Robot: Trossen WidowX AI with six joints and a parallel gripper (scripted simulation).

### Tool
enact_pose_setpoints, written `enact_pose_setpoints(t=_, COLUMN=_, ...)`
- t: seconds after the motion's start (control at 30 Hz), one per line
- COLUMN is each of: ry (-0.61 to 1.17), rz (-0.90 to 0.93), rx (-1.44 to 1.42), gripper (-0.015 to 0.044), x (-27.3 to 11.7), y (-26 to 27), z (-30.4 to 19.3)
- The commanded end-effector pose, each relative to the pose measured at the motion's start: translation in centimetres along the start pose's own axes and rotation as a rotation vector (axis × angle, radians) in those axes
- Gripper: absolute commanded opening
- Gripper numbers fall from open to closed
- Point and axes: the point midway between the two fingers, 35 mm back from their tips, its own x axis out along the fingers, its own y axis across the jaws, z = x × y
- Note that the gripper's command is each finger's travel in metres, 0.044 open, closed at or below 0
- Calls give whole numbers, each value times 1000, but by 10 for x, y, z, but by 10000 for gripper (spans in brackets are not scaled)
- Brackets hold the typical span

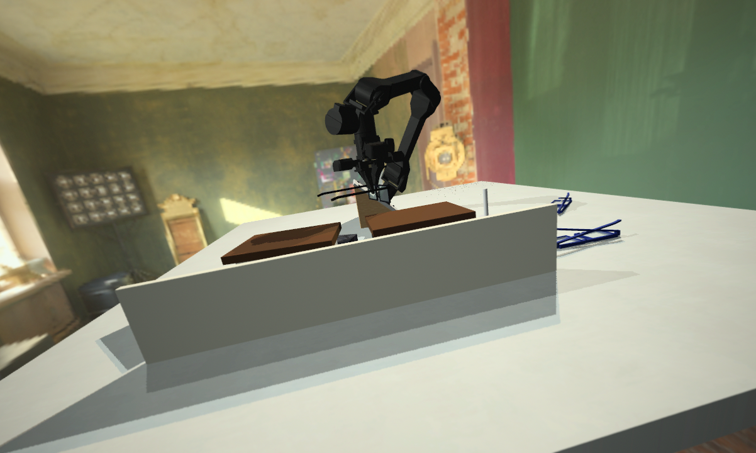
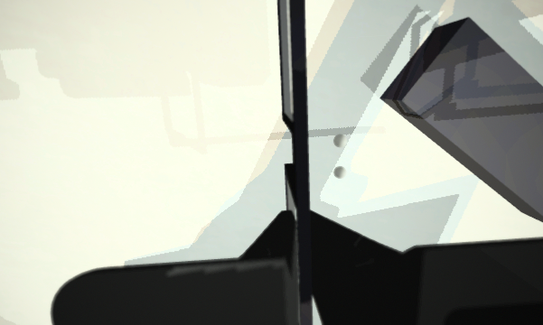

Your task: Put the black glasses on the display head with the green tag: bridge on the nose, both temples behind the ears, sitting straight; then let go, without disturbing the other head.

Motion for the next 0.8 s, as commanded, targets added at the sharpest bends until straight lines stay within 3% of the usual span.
enact_pose_setpoints(t=0.0, ry=8, rz=10, rx=-6, gripper=0, x=5, y=-1, z=-2)
enact_pose_setpoints(t=0.77, ry=8, rz=8, rx=-5, gripper=0, x=26, y=-3, z=0)
